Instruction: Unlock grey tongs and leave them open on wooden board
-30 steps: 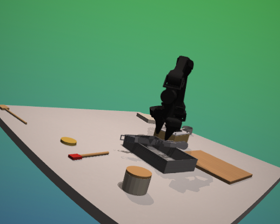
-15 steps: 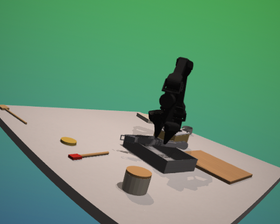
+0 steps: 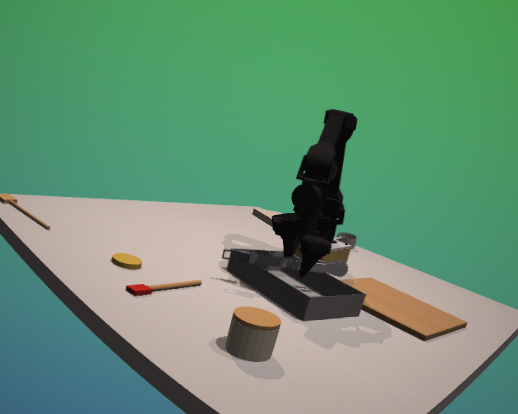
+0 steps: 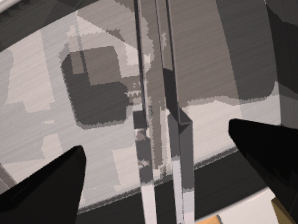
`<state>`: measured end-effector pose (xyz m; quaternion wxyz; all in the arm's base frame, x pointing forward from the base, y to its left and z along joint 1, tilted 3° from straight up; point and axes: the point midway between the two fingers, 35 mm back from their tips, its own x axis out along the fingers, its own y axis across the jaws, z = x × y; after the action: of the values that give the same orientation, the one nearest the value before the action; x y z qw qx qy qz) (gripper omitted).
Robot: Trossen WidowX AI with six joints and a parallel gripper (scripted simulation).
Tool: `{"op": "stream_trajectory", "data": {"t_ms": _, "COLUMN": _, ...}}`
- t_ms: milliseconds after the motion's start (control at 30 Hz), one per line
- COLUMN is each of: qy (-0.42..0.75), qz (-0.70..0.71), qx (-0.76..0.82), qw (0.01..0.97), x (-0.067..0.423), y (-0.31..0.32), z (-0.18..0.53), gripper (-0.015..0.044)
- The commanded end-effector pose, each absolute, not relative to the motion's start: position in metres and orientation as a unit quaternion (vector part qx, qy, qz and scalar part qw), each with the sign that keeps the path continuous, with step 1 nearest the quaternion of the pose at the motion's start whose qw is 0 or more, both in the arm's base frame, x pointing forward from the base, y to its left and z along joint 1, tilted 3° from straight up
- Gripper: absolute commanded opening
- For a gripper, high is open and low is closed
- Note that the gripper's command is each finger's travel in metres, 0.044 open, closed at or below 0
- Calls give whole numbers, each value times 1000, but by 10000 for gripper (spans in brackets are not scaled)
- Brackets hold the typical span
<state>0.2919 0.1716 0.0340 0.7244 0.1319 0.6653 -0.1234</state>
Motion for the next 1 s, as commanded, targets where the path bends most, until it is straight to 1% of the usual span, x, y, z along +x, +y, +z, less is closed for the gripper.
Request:
{"op": "stream_trajectory", "data": {"t_ms": 0, "qy": 665, "qz": -123, "qx": 129, "qw": 725, "x": 292, "y": 170, "z": 28, "gripper": 440}}
{"op": "stream_trajectory", "data": {"t_ms": 433, "qy": 665, "qz": -123, "qx": 129, "qw": 725, "x": 292, "y": 169, "z": 8, "gripper": 440}}
{"op": "stream_trajectory", "data": {"t_ms": 833, "qy": 665, "qz": -124, "qx": 132, "qw": 724, "x": 292, "y": 170, "z": 12, "gripper": 125}}
{"op": "stream_trajectory", "data": {"t_ms": 967, "qy": 665, "qz": -124, "qx": 132, "qw": 724, "x": 292, "y": 170, "z": 12, "gripper": 98}}
